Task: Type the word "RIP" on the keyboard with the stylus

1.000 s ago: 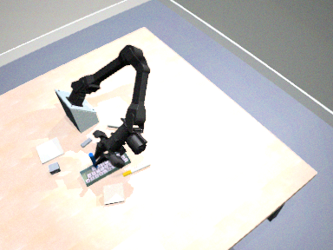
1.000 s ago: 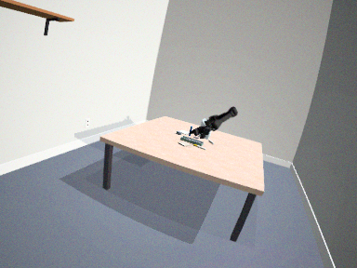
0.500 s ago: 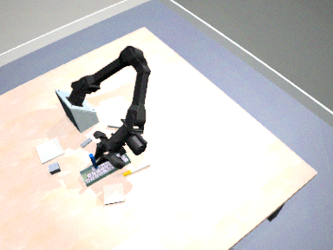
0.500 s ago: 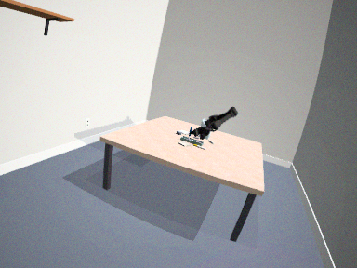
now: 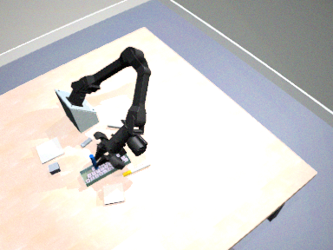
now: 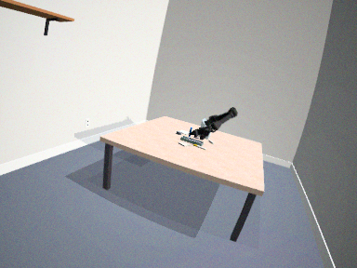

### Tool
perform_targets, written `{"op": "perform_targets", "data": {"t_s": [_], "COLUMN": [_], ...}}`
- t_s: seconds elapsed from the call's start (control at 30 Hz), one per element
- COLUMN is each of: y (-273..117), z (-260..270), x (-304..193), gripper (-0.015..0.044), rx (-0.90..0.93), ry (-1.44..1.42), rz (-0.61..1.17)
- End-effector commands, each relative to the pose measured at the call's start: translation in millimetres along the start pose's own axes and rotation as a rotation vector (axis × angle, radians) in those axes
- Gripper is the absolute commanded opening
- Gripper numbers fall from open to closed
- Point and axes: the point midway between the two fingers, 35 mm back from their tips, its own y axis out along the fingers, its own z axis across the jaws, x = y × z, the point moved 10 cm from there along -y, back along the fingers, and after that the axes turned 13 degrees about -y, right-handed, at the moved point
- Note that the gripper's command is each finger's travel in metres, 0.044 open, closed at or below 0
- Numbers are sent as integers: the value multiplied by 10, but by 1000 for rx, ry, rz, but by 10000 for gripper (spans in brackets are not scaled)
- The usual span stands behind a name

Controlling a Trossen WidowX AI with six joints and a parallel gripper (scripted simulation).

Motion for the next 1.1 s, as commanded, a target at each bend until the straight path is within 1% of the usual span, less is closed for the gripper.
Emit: {"op": "perform_targets", "data": {"t_s": [0.0, 0.5, 0.8, 1.07], "y": [25, 18, -170, -174], "z": [-5, -3, 69, 71], "x": [19, 8, -308, -316], "gripper": [81, 81, 81, 81], "rx": [3, 3, 2, 2], "ry": [6, 6, 6, 6], "rz": [-3, -3, -2, -2]}}
